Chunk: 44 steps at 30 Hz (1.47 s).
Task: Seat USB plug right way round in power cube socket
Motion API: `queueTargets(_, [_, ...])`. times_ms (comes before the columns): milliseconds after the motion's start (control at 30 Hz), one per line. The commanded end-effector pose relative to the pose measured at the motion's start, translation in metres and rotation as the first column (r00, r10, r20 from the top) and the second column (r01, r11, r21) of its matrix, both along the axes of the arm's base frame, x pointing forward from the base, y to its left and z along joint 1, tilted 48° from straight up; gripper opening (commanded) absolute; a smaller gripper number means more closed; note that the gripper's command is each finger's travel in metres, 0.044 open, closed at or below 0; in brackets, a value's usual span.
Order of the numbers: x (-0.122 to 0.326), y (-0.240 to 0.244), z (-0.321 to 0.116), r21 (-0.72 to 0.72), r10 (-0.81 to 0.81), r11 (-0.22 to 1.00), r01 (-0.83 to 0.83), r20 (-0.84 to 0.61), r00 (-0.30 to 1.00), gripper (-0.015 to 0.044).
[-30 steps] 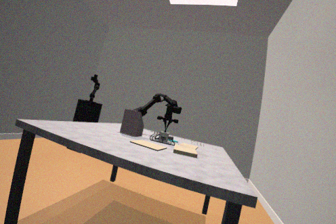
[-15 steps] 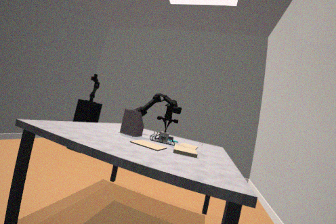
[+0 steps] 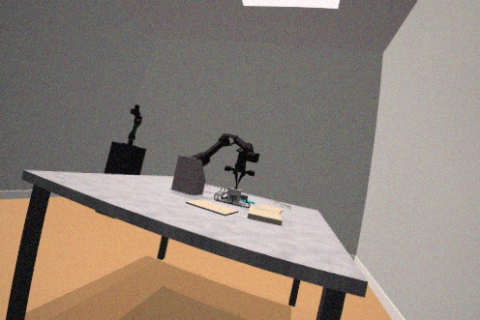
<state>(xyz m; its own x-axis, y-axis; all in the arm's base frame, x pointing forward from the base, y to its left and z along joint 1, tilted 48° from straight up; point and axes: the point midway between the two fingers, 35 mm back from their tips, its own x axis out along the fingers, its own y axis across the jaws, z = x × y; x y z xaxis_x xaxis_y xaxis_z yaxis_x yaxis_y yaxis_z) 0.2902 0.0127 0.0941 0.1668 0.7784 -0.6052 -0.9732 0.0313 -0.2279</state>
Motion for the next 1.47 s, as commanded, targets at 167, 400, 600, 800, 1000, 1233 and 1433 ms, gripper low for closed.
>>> queueTargets(167, [-0.001,0.003,-0.001,0.006,0.005,1.0,-0.005,-0.004,1.0,0.0])
queueTargets(400, [0.0,0.0,0.0,0.0,0.0,1.0,0.0,0.0,1.0,0.0079])
queueTargets(600, [0.0,0.0,0.0,0.0,0.0,1.0,0.0,0.0,1.0,0.0095])
queueTargets(800, [0.0,0.0,0.0,0.0,0.0,1.0,0.0,0.0,1.0,0.0095])
queueTargets(1000, [0.0,0.0,0.0,0.0,0.0,1.0,0.0,0.0,1.0,0.0095])
queueTargets(1233, [-0.001,-0.004,0.004,0.0,0.0,1.0,0.0,0.0,1.0,0.0095])
queueTargets(1433, [-0.002,-0.009,0.008,-0.001,0.0,1.0,0.0,0.0,1.0,0.0095])
